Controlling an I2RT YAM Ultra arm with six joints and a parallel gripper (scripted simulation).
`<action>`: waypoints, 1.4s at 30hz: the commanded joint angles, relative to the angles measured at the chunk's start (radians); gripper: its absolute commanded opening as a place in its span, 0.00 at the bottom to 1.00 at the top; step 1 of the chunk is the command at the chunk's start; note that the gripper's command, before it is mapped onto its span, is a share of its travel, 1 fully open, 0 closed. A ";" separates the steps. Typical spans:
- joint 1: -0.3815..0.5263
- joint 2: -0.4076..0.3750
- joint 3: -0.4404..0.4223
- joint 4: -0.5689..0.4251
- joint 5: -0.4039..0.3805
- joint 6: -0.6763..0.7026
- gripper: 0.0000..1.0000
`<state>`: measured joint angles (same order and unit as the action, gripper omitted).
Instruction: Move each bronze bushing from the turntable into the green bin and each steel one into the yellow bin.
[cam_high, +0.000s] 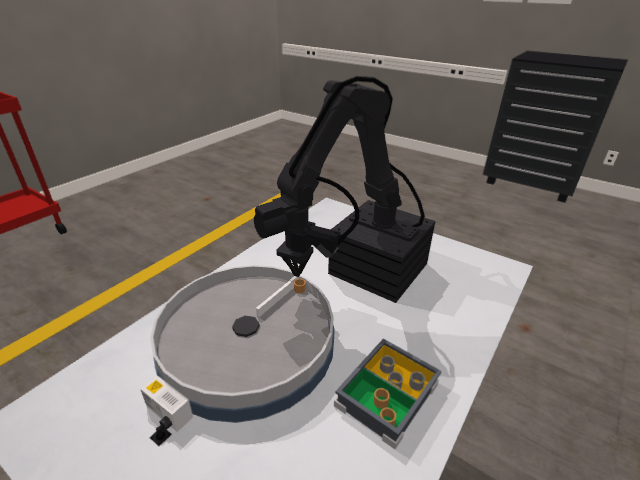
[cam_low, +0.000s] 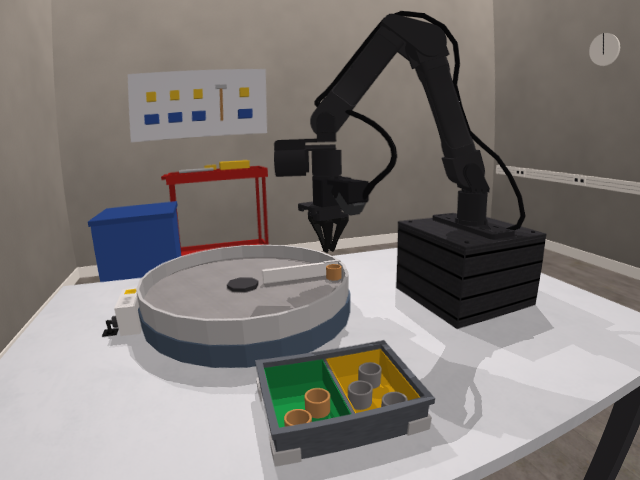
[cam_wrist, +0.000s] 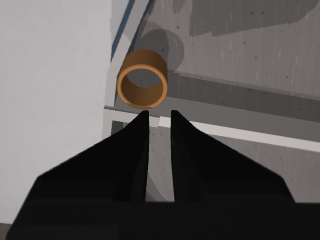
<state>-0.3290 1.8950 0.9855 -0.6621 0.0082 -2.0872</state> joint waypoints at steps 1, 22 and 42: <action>-0.006 -0.022 0.028 -0.011 -0.016 -0.007 0.12; -0.002 -0.003 0.031 -0.015 -0.016 -0.007 0.12; -0.002 -0.003 0.031 -0.015 -0.016 -0.007 0.12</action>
<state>-0.3290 1.8950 0.9855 -0.6621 0.0082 -2.0872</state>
